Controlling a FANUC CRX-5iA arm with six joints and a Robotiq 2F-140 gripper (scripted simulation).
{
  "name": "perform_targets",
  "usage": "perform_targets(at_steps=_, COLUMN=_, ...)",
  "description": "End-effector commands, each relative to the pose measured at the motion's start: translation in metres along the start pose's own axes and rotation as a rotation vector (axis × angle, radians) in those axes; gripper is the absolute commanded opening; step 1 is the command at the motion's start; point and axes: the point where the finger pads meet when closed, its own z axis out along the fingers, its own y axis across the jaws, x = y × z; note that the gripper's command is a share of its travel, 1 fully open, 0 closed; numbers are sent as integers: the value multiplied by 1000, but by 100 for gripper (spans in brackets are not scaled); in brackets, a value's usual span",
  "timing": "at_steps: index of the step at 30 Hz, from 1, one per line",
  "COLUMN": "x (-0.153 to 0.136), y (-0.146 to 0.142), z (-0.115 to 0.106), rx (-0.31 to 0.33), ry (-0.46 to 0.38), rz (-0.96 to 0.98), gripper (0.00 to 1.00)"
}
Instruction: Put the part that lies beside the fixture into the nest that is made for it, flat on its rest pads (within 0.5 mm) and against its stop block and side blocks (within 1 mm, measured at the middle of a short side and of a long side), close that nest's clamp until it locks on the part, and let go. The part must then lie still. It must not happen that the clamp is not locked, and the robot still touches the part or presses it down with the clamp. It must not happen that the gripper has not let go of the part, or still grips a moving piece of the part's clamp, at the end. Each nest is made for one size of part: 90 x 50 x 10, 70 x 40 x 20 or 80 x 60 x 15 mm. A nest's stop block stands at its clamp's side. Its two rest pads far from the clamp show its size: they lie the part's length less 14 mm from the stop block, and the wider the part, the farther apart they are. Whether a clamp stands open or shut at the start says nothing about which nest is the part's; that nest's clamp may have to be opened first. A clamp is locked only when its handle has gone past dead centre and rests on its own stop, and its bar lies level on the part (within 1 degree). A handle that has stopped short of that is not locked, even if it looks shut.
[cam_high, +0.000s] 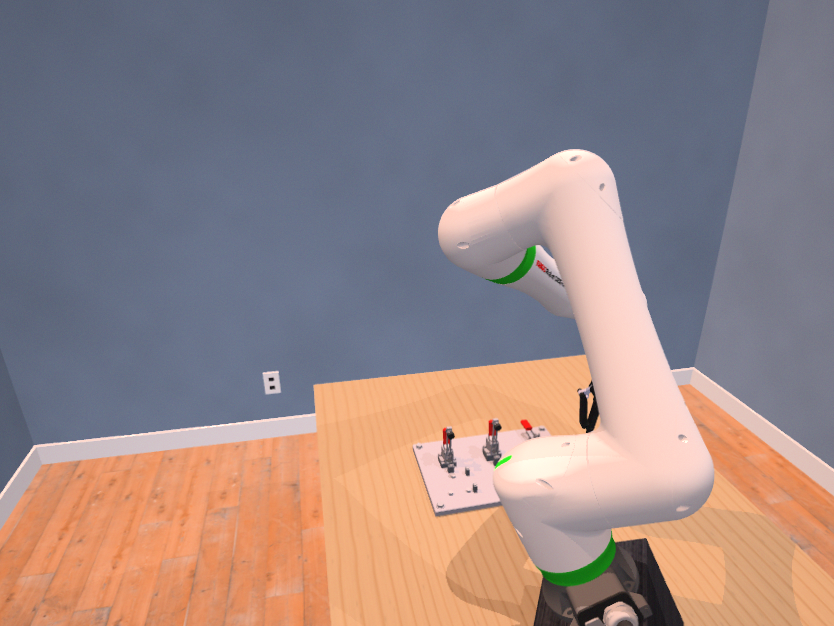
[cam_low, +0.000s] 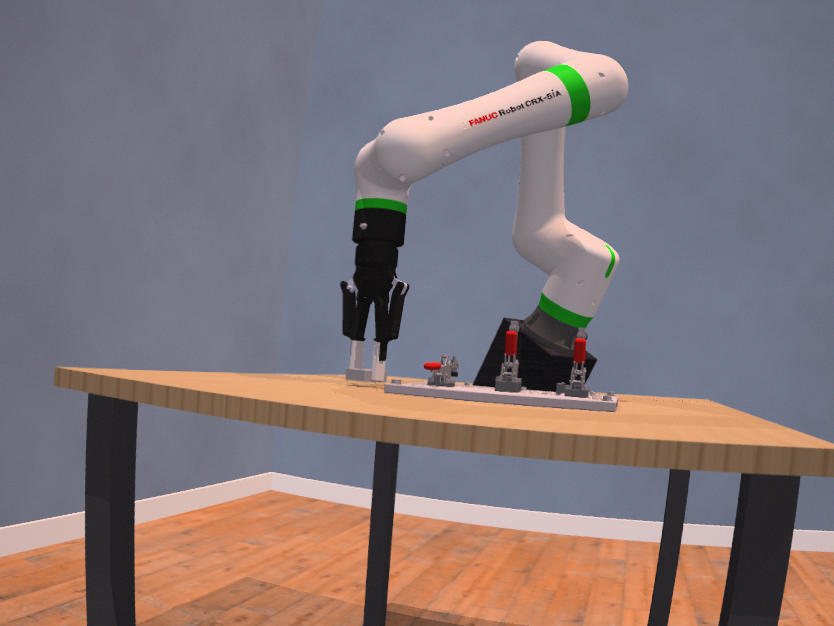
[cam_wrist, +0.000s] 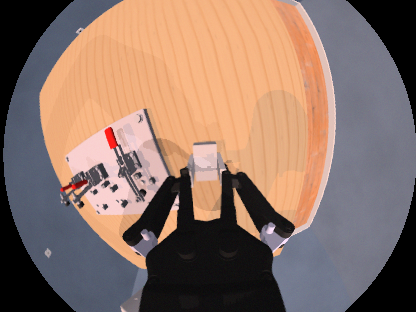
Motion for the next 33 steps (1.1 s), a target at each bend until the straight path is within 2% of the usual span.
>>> perform_targets(at_steps=1, x=0, y=0, z=-1, rx=0, ry=0, rz=0, gripper=0)
perform_targets(at_steps=16, x=0, y=0, z=-55, rx=0, ry=0, rz=0, gripper=0)
perform_targets(at_steps=18, x=0, y=0, z=-55, rx=0, ry=0, rz=0, gripper=0)
perform_targets(at_steps=26, x=0, y=0, z=-85, rx=0, ry=0, rz=0, gripper=0)
perform_targets(at_steps=33, x=0, y=0, z=-103, rx=0, ry=0, rz=0, gripper=0)
